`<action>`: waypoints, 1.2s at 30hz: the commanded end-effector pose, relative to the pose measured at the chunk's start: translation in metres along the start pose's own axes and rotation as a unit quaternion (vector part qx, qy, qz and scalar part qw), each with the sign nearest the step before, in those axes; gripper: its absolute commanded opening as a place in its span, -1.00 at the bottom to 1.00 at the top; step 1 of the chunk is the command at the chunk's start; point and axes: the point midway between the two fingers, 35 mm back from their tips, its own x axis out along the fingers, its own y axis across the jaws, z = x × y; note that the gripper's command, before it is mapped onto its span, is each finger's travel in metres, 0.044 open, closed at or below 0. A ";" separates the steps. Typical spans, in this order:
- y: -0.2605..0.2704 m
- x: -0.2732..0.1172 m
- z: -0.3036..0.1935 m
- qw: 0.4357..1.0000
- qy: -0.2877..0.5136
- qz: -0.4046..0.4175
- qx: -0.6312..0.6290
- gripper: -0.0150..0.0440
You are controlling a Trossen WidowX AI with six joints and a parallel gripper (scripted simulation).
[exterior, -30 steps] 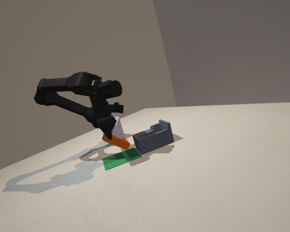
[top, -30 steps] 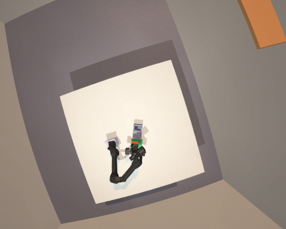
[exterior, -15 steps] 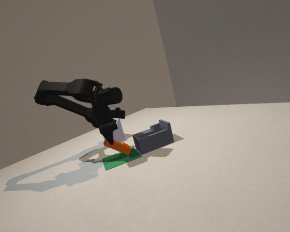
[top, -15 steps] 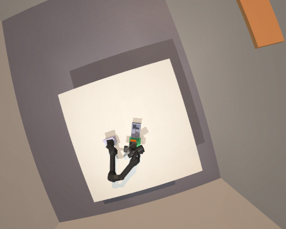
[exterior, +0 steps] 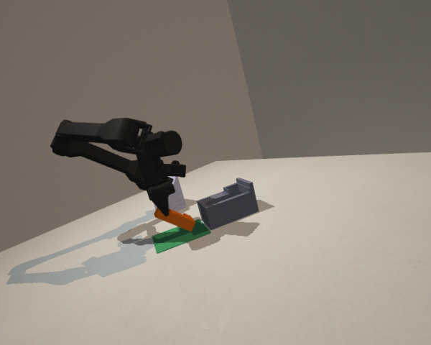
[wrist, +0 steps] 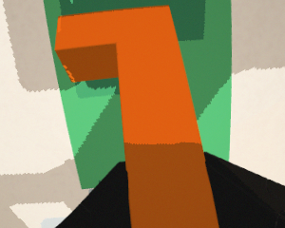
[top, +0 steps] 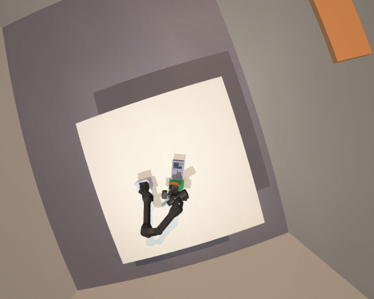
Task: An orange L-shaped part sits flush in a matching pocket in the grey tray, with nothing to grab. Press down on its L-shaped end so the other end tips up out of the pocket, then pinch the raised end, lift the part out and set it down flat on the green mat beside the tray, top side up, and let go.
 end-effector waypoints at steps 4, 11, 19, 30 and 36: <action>-0.001 -0.007 0.001 1.000 -0.003 -0.002 -0.001 0.49; 0.000 -0.080 0.000 0.999 -0.025 -0.022 -0.012 0.86; 0.001 -0.089 -0.001 0.999 -0.027 -0.024 -0.013 0.86; 0.000 -0.083 -0.001 0.999 -0.025 -0.025 -0.015 0.86; 0.000 -0.083 -0.001 0.999 -0.025 -0.025 -0.015 0.86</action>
